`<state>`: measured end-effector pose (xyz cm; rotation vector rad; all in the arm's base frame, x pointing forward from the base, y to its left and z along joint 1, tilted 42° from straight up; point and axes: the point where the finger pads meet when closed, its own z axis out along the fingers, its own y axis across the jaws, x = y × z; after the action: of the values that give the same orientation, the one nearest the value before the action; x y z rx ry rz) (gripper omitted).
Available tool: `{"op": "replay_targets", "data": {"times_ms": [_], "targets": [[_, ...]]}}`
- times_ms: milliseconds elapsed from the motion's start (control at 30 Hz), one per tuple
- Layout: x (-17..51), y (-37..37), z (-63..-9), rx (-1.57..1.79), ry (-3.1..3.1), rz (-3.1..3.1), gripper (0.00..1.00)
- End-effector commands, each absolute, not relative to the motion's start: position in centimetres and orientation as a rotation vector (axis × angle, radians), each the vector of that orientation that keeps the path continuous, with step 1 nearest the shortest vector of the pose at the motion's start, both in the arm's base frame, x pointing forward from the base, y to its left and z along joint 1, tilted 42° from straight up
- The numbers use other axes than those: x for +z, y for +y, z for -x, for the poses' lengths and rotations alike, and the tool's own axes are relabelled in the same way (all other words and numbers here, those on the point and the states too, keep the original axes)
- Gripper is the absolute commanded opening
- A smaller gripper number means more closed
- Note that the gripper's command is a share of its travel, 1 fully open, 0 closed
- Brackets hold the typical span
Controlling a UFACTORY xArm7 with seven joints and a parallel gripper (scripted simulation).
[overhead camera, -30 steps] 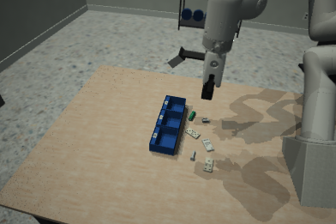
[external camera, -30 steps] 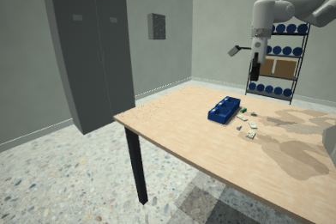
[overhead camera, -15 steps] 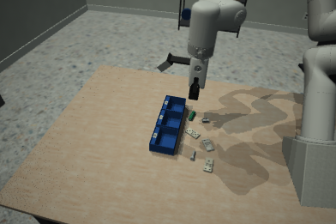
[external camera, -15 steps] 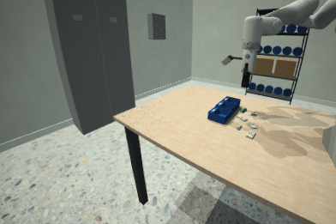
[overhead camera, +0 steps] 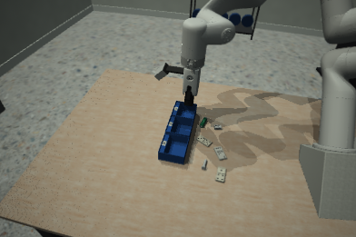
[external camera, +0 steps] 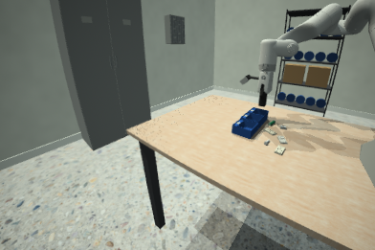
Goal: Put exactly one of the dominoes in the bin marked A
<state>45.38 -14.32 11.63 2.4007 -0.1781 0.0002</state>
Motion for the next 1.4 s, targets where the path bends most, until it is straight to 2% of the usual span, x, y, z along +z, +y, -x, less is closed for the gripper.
{"op": "replay_targets", "data": {"times_ms": [0,900,1367], "targets": [[11.5,-14.8,-46.2,0.005,-0.172,-2.405,0.07],[7.1,-18.7,-45.9,0.005,-0.172,-2.405,0.07],[7.0,-18.8,-45.9,0.005,-0.172,-2.405,0.07]]}}
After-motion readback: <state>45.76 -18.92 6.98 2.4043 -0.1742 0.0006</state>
